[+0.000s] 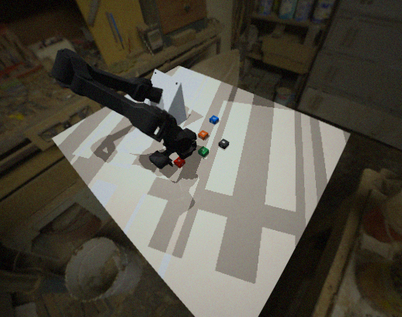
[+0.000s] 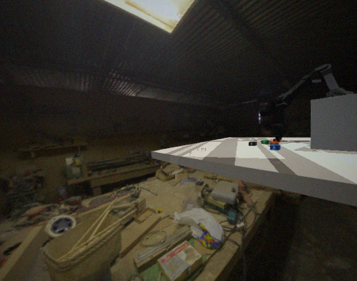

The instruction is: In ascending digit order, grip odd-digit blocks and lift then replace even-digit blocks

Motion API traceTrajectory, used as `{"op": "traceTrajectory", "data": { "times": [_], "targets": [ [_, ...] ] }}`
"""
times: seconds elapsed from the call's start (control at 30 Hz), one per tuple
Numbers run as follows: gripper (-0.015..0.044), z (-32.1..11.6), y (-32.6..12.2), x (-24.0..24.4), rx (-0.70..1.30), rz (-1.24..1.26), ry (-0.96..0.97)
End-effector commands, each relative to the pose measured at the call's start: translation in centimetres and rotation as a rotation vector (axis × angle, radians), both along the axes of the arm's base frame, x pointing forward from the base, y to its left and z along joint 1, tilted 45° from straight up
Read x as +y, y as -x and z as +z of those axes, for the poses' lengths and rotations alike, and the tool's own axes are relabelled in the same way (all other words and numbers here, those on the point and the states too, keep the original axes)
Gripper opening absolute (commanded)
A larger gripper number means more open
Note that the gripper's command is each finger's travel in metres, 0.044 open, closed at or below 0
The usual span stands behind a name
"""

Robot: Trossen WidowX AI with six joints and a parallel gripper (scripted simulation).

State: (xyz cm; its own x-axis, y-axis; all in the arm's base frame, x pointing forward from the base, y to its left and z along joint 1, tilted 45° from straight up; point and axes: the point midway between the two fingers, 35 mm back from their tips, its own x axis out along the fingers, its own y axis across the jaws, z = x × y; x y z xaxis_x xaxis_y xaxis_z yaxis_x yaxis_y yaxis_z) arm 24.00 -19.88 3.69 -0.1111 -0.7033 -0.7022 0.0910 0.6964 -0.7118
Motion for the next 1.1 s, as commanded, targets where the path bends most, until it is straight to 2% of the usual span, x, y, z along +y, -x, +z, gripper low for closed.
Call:
{"op": "traceTrajectory", "data": {
  "times": [0.0,0.37,0.43,0.6,0.73,1.07],
  "targets": [
    [0.04,-0.1,0.0,0.0,0.004,0.003,-0.003],
    [0.04,2.4,-0.4,2.6,0.004,0.003,-0.005],
    [0.0348,3.1,-0.7,3.3,0.003,0.003,-0.008],
    [0.0216,7.9,-1.3,8.1,0.003,0.003,-0.01],
    [0.012,8.1,-1.3,8.3,0.004,0.003,-0.009],
    [0.012,7.2,-1.9,9.2,0.0,0.007,-0.019]
  ]
}}
